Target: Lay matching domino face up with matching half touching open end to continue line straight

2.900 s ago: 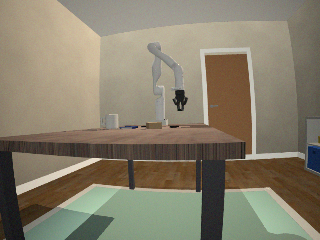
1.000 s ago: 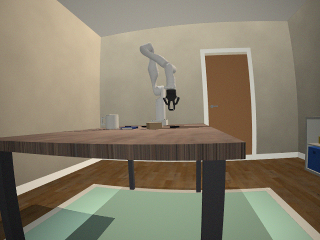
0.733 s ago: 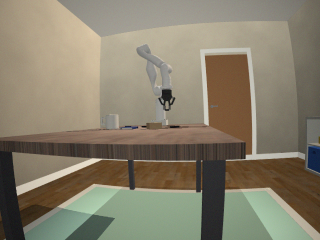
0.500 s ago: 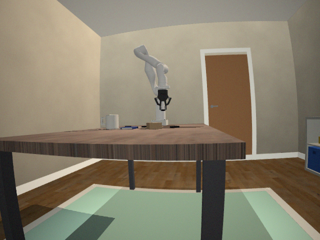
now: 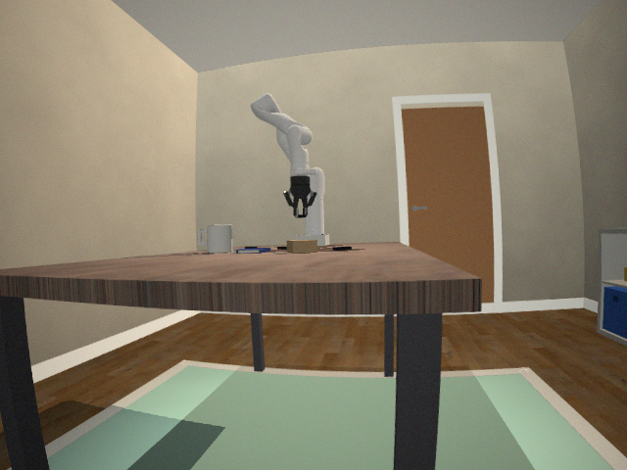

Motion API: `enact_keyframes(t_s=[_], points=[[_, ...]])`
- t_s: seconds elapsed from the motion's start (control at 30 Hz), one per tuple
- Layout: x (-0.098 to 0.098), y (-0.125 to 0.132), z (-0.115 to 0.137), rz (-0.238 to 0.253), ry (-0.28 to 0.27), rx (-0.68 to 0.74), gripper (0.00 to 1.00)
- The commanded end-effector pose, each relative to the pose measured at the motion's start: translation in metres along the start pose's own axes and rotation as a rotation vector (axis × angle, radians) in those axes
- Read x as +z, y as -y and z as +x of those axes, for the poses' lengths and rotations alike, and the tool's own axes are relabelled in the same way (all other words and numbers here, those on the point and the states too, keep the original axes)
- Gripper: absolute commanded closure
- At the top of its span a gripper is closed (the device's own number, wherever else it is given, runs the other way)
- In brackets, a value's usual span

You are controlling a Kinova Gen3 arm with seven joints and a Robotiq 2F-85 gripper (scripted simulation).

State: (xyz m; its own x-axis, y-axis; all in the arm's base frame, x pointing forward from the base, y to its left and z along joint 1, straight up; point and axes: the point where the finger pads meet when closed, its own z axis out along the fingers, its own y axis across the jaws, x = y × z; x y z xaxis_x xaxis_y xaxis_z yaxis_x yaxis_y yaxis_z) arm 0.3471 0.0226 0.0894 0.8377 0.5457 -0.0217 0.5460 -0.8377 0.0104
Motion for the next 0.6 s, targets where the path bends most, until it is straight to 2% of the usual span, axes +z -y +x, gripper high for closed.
enact_keyframes(t_s=[0.0, 0.37, 0.57], points=[[0.000, -0.016, -0.006, 0.019, -0.002, -0.079, 0.69], [-0.001, -0.059, -0.031, 0.015, -0.014, -0.279, 0.69], [-0.001, -0.070, -0.039, 0.013, -0.017, -0.335, 0.69]])
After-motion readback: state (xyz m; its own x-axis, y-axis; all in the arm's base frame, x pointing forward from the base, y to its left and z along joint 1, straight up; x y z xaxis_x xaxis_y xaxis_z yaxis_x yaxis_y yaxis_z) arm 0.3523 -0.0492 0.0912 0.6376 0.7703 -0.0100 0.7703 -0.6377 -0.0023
